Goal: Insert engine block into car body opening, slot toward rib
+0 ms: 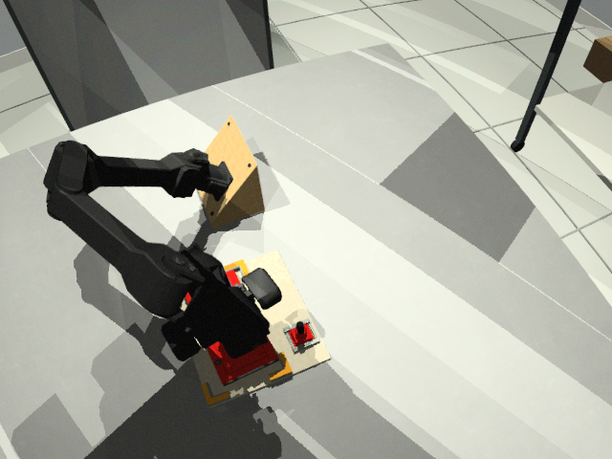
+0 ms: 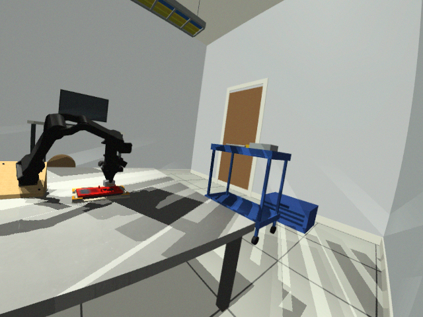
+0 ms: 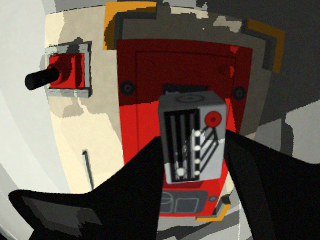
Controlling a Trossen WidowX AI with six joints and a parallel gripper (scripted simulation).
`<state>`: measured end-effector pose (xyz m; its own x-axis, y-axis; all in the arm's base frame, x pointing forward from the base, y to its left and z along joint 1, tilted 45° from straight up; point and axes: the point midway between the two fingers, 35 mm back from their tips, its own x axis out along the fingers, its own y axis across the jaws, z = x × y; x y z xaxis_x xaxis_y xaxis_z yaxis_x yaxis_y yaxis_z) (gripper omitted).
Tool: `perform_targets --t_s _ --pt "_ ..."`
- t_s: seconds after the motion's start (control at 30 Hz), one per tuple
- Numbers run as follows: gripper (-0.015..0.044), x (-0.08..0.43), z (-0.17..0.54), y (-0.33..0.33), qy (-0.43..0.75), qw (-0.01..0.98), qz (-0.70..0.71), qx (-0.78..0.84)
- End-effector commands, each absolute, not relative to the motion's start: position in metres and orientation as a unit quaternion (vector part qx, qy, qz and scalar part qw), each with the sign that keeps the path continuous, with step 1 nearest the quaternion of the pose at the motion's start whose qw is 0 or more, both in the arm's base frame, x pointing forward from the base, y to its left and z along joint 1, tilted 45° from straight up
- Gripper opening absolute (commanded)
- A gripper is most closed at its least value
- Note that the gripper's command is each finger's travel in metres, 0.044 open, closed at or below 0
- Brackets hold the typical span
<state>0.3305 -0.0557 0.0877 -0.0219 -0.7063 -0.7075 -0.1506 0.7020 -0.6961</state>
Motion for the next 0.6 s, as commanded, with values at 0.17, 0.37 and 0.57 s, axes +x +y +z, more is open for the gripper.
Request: perform_targets --t_s 0.17,0.37,0.57 --pt "0.0159 0.33 0.0878 -0.056 0.663 0.644 -0.268 -0.273" --pt "0.0159 0.3302 0.0878 -0.056 0.637 0.665 -0.324 -0.217" --pt "0.0159 0.3302 0.0878 -0.056 0.643 0.66 -0.312 -0.23"
